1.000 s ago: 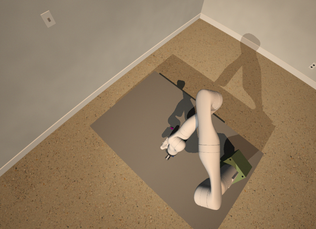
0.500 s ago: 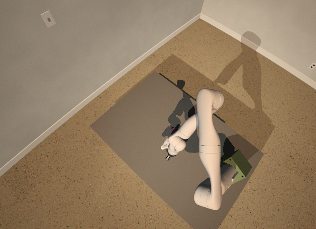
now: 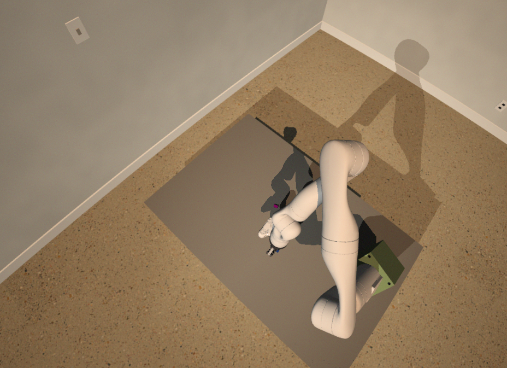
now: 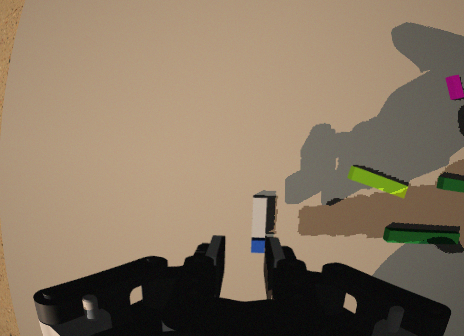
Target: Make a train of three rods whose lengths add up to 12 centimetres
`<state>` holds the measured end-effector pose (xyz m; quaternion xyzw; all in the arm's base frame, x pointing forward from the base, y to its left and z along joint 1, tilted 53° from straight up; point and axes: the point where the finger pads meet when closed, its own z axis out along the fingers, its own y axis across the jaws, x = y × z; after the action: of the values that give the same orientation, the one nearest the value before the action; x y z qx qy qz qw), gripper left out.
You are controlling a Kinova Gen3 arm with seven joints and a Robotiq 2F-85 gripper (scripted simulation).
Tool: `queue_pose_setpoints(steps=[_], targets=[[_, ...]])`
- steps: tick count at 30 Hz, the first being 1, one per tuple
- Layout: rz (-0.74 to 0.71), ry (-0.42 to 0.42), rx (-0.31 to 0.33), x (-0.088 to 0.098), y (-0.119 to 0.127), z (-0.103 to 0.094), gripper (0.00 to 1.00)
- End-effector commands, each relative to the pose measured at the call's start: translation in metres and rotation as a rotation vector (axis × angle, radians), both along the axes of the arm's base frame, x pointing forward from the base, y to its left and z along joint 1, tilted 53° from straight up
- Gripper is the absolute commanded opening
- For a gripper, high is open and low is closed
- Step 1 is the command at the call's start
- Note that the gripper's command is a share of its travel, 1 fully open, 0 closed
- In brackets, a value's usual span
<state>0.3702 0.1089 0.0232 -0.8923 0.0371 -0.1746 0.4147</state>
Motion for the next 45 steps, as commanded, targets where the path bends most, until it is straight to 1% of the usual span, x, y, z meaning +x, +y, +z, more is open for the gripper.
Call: queue_pose_setpoints(steps=[1,9,15,16,39,42,45], targets=[[-0.019,-0.010,-0.024,0.002,-0.017,0.005,0.24],[-0.019,-0.010,-0.024,-0.002,-0.025,0.011,0.24],[-0.019,-0.010,-0.024,-0.003,-0.026,0.012,0.24],[-0.019,-0.010,-0.024,-0.003,-0.026,0.012,1.00],[-0.021,-0.007,-0.023,-0.003,-0.026,0.012,1.00],[-0.050,0.028,-0.009,0.000,-0.030,0.008,1.00],[-0.127,0.121,0.028,0.006,-0.039,-0.003,1.00]])
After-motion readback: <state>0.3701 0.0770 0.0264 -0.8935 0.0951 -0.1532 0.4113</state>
